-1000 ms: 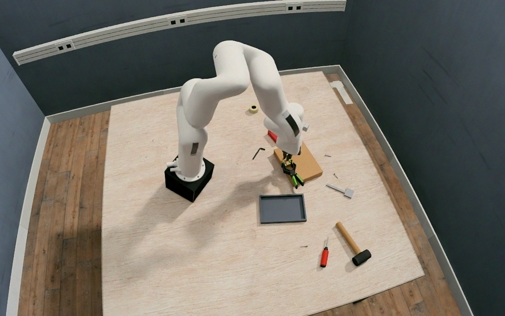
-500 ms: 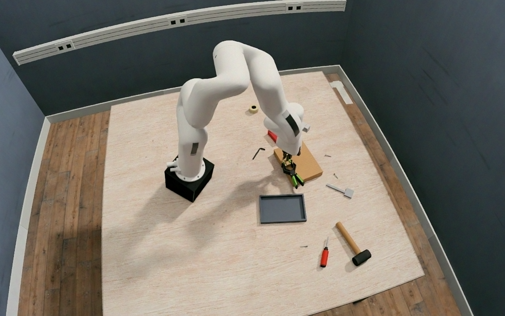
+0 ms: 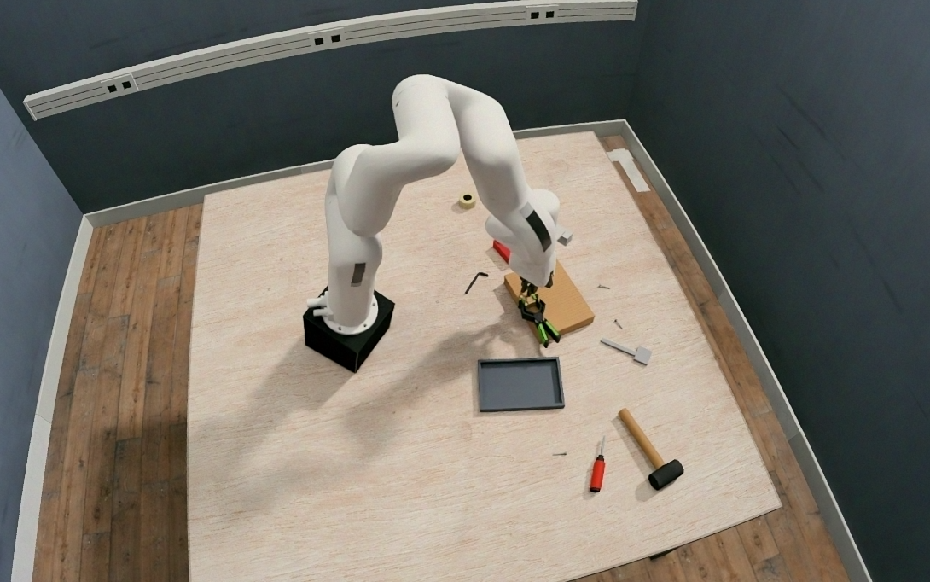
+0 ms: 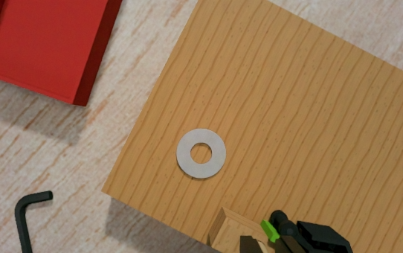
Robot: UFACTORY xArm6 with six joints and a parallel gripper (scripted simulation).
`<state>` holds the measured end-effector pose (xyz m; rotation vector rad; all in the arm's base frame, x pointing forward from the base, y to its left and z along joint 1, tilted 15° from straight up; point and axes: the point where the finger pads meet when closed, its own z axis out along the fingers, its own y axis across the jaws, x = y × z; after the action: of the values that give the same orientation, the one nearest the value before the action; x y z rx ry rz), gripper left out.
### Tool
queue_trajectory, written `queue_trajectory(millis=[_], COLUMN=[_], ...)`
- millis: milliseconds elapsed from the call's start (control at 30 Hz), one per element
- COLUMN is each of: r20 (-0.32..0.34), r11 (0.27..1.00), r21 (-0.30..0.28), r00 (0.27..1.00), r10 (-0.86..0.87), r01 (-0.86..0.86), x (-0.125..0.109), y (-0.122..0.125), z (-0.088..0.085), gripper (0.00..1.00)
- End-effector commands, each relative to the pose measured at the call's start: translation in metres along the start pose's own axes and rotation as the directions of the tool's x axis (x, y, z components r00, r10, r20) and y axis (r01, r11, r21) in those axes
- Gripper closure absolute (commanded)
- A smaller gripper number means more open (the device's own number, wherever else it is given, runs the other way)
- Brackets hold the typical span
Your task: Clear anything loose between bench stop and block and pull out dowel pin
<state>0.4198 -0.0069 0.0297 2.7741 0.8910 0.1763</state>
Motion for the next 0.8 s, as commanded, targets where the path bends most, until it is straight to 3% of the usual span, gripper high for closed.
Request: queue_trajectory(millis=[0, 767], r20=[-0.003, -0.003], r11=[1.0, 0.994], r21=[-0.002, -0.002], r00=[1.0, 0.994], r10=[0.021, 0.106], r01=[-0.021, -0.106], x=[0.0012, 0.0012], y=[0.0008, 0.0008], z=[-0.001, -0.001], gripper=[1.0, 1.0])
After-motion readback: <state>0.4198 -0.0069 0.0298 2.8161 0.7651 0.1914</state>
